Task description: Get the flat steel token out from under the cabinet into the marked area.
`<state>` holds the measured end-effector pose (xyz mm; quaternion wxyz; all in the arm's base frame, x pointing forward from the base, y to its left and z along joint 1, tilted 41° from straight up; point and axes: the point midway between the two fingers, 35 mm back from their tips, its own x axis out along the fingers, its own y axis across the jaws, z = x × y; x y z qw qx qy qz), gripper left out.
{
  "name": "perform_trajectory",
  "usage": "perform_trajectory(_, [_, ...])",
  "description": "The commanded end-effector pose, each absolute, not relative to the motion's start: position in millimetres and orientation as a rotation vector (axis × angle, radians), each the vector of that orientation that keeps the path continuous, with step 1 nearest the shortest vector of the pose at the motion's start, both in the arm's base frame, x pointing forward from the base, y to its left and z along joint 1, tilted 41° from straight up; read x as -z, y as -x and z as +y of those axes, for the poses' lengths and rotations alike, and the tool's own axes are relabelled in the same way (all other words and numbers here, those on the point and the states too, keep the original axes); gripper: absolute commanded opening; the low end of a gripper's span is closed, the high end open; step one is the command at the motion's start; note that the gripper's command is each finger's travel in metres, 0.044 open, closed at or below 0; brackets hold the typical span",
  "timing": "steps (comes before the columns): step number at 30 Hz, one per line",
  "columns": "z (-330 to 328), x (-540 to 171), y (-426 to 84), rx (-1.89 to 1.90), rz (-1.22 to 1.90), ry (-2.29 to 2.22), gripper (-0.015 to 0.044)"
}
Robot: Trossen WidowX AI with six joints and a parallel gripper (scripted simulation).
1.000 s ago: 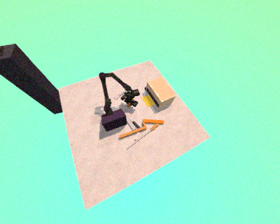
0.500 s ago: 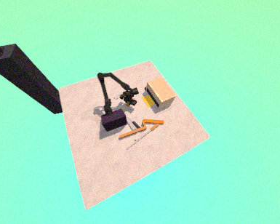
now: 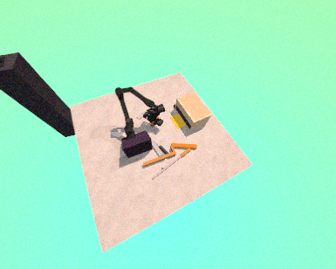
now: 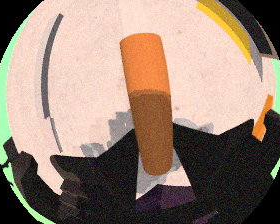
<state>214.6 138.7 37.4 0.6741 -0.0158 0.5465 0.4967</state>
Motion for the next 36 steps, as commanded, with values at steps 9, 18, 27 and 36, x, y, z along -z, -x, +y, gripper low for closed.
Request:
perform_trajectory(9, [148,-48,-209,-1.122,1.220,0.039,0.0000])
perform_trajectory(18, [155,-55,-204,-1.122,1.220,0.039,0.0000])
perform_trajectory(27, [162,-61,-200,-1.122,1.220,0.038,0.0000])
perform_trajectory(36, [169,-68,-196,-1.123,1.220,0.038,0.0000])
